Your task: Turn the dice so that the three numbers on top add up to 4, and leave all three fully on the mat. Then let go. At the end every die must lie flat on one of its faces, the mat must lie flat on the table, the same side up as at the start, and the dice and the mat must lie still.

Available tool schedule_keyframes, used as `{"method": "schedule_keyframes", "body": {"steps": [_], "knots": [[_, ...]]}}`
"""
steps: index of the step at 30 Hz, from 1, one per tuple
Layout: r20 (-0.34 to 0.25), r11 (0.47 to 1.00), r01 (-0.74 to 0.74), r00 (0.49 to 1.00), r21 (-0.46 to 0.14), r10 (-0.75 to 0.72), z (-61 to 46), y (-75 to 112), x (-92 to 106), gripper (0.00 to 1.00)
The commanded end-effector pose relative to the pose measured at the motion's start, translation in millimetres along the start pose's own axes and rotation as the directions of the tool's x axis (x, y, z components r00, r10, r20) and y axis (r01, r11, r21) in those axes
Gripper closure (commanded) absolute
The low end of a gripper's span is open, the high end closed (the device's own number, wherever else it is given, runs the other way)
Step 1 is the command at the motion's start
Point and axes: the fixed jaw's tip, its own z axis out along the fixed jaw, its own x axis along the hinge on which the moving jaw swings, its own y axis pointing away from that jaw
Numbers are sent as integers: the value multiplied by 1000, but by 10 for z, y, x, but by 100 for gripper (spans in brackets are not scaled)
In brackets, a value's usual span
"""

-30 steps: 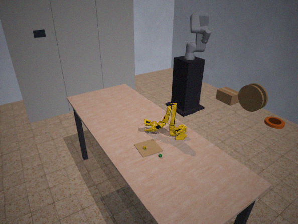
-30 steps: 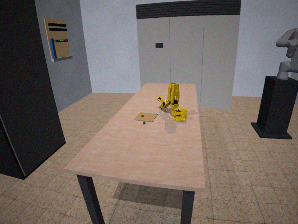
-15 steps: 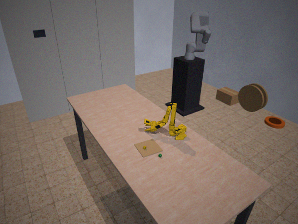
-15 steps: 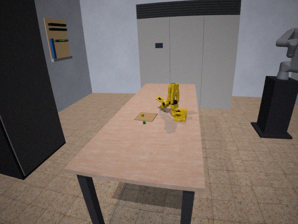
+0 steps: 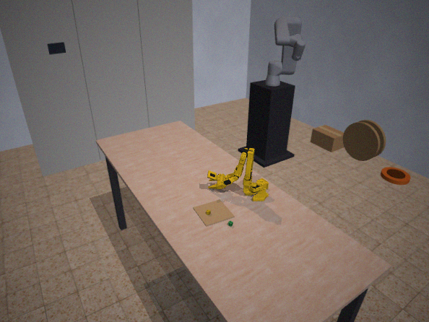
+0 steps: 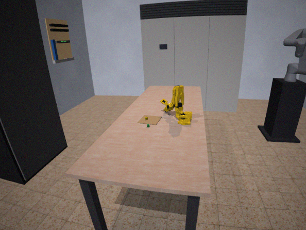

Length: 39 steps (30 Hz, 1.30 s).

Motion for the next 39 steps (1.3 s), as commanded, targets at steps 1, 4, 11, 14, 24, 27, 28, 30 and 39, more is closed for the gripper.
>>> {"method": "schedule_keyframes", "body": {"steps": [1,4,11,14,24,27,28,30,39], "knots": [[-95,968,178,976,-176,-197,-269,-22,8,75],[-95,968,178,976,-176,-197,-240,-5,54,75],[-116,959,207,966,-192,-232,-191,27,141,75],[-130,942,261,948,-212,-292,-179,36,165,75],[-154,883,384,888,-269,-433,-153,56,222,75],[-156,867,410,872,-282,-463,-152,57,223,75],[-156,867,410,872,-282,-463,-152,57,223,75],[-159,851,433,856,-296,-491,-152,57,223,75],[-166,800,493,807,-342,-567,-152,57,223,75]]}}
